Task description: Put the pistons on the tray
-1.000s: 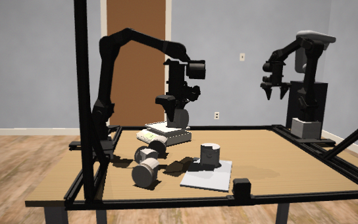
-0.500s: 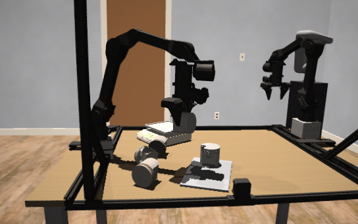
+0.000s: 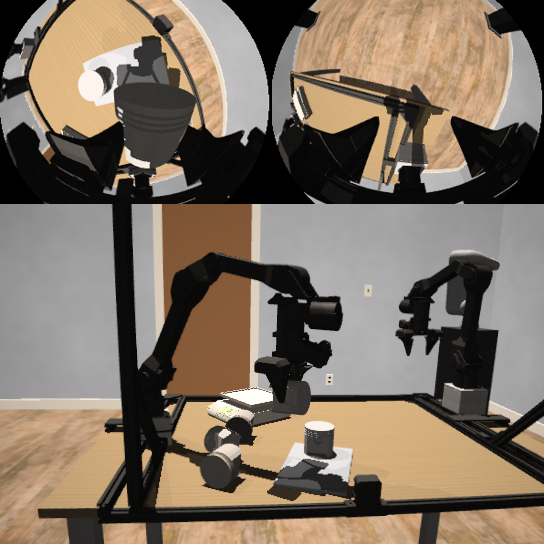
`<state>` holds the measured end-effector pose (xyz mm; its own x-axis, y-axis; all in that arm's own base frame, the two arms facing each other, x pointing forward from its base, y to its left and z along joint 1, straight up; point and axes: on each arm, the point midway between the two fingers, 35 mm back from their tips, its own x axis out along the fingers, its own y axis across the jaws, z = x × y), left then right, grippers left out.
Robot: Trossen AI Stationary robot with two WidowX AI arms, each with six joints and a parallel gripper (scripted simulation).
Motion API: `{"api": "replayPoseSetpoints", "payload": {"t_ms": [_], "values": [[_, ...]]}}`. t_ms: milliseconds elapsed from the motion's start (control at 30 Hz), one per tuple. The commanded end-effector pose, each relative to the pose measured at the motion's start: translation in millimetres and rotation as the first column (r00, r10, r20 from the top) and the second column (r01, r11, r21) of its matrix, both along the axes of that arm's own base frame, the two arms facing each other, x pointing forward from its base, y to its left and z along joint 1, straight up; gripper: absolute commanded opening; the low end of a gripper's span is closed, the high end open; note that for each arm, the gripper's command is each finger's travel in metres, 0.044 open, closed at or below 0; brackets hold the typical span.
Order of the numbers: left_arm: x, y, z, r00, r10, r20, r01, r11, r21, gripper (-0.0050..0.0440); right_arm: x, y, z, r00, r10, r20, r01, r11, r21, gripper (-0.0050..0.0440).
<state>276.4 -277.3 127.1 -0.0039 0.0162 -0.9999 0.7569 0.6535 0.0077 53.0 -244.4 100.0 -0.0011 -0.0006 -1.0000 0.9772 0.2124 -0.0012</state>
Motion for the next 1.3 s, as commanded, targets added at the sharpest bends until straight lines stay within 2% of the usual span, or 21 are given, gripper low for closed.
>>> {"api": "replayPoseSetpoints", "payload": {"t_ms": [0,167,333,400,600,900,967,1267], "values": [[2.1,-19.2,2.9,1.000,-0.002,0.012,0.002,1.000,-0.008,0.0158,0.2,0.1,0.0,1.000,0.000,0.001,0.000,1.000,0.001,0.0440],[2.7,-44.1,2.6,1.000,-0.002,0.011,0.002,1.000,-0.009,0.0158,0.2,0.1,0.0,1.000,0.000,0.001,0.000,1.000,0.001,0.0440],[2.5,-44.3,2.4,0.994,-0.107,0.020,0.107,0.994,0.005,0.0158,0.2,0.1,0.0,1.000,0.000,0.001,0.000,1.000,0.001,0.0440],[2.5,-44.3,2.4,0.994,-0.107,0.020,0.107,0.994,0.005,0.0158,0.2,0.1,0.0,1.000,0.000,0.001,0.000,1.000,0.001,0.0440],[2.5,-44.3,2.4,0.964,-0.263,0.031,0.262,0.965,0.027,0.0158,0.2,0.1,0.0,1.000,0.000,0.001,0.000,1.000,0.001,0.0440],[2.5,-44.3,2.4,0.875,-0.483,0.041,0.480,0.875,0.064,0.0158,0.2,0.1,0.0,1.000,0.000,0.001,0.000,1.000,0.001,0.0440],[2.5,-44.3,2.4,0.875,-0.483,0.041,0.480,0.875,0.064,0.0158,0.2,0.1,0.0,1.000,0.000,0.001,0.000,1.000,0.001,0.0440],[2.5,-44.3,2.4,0.736,-0.676,0.042,0.670,0.736,0.102,0.0158,0.2,0.1,0.0,1.000,0.000,0.001,0.000,1.000,0.001,0.0440]]}}
